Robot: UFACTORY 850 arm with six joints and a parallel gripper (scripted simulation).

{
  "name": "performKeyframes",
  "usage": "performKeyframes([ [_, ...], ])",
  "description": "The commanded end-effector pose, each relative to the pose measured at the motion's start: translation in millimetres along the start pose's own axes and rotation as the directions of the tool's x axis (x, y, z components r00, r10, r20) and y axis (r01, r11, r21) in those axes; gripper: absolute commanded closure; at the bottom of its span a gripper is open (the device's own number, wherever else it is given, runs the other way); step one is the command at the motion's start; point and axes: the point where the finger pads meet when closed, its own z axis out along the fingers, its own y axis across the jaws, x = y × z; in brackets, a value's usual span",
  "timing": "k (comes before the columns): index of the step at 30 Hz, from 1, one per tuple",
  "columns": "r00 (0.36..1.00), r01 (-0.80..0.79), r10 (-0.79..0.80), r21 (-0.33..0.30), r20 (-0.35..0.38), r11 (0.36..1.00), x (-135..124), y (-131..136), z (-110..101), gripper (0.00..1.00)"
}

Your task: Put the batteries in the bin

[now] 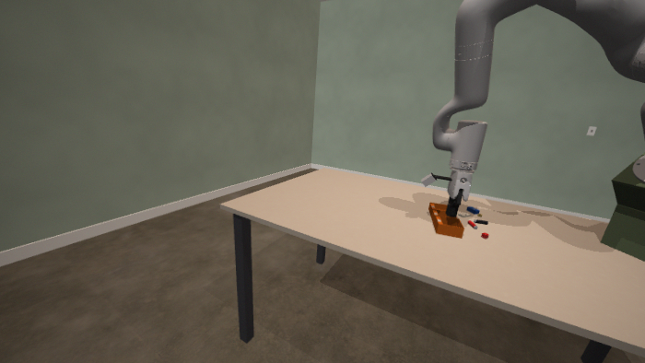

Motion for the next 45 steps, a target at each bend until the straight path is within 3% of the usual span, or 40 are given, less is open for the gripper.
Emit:
performKeyframes([
  [1, 1.000, 0.000, 0.000, 0.000, -0.002, 1.000, 1, 0, 10, 0.93],
  [16, 1.000, 0.000, 0.000, 0.000, -0.002, 1.000, 1, 0, 44, 0.93],
  [45, 1.000, 0.000, 0.000, 0.000, -0.002, 1.000, 1, 0, 44, 0.93],
])
